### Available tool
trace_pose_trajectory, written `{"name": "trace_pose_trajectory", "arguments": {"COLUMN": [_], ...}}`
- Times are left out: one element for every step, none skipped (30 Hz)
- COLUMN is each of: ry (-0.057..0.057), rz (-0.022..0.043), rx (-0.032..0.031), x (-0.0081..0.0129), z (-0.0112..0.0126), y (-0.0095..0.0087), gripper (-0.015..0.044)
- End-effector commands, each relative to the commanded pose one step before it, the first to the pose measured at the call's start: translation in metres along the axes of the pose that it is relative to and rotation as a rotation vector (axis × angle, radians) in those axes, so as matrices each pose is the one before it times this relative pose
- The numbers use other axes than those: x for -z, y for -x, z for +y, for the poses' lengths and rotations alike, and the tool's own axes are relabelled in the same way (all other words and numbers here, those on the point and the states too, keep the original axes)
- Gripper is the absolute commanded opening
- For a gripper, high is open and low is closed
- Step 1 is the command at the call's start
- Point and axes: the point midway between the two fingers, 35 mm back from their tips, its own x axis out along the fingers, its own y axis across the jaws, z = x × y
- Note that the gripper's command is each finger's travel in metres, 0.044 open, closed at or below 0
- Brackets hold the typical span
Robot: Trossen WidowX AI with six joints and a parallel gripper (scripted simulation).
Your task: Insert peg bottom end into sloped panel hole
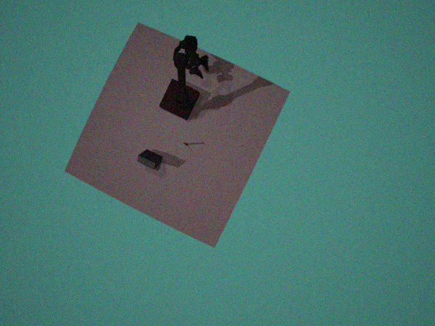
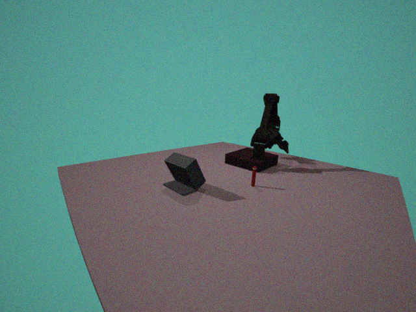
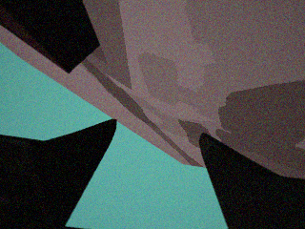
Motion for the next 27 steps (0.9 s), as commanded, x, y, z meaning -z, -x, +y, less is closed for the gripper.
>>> {"name": "trace_pose_trajectory", "arguments": {"ry": [-0.0002, -0.0006, -0.0011, -0.0015, -0.0019, -0.0023, -0.0025, -0.0024, -0.0024, -0.0024, -0.0046, -0.0047, -0.0046, -0.0046, -0.0045, -0.0045, -0.0045, -0.0044, -0.0044, -0.0043, -0.0043, -0.0043, -0.0042, -0.0042, -0.0041, -0.0041, -0.004], "rz": [0.00016, 0.00047, 0.00077, 0.00106, 0.00132, 0.00154, 0.00161, 0.00153, 0.00145, 0.00137, 0.00103, 0.00093, 0.0008, 0.00067, 0.00054, 0.0004, 0.00027, 0.00014, 0.00001, -0.00012, -0.00067, -0.00081, -0.00095, -0.00108, -0.00121, -0.00135, -0.00148], "rx": [0.00071, 0.00212, 0.00353, 0.00494, 0.00635, 0.00773, 0.00848, 0.0085, 0.0085, 0.00851, 0.00989, 0.01022, 0.01022, 0.01021, 0.01021, 0.0102, 0.0102, 0.01019, 0.01017, 0.01016, 0.01039, 0.01037, 0.01034, 0.01032, 0.01029, 0.01026, 0.01022], "x": [-0.00016, -0.00048, -0.0008, -0.00112, -0.00145, -0.00176, -0.00194, -0.00195, -0.00195, -0.00196, -0.00202, -0.0021, -0.0021, -0.00211, -0.00212, -0.00212, -0.00213, -0.00213, -0.00214, -0.00214, -0.00213, -0.00214, -0.00215, -0.00215, -0.00216, -0.00217, -0.00217], "z": [0.00002, 0.00005, 0.00008, 0.00012, 0.00016, 0.00021, 0.00024, 0.00026, 0.00028, 0.00029, 0.00026, 0.00029, 0.00031, 0.00033, 0.00035, 0.00038, 0.0004, 0.00042, 0.00044, 0.00046, 0.00045, 0.00047, 0.00049, 0.00052, 0.00054, 0.00056, 0.00059], "y": [0.00021, 0.00062, 0.00103, 0.00145, 0.00186, 0.00225, 0.00246, 0.00246, 0.00246, 0.00245, 0.00261, 0.00269, 0.00268, 0.00267, 0.00267, 0.00266, 0.00266, 0.00265, 0.00264, 0.00264, 0.0028, 0.00279, 0.00279, 0.00278, 0.00277, 0.00277, 0.00276], "gripper": [0.0426, 0.044, 0.044, 0.044, 0.044, 0.044, 0.044, 0.044, 0.044, 0.044, 0.044, 0.044, 0.044, 0.044, 0.044, 0.044, 0.044, 0.044, 0.044, 0.044, 0.044, 0.044, 0.044, 0.044, 0.044, 0.044, 0.044]}}
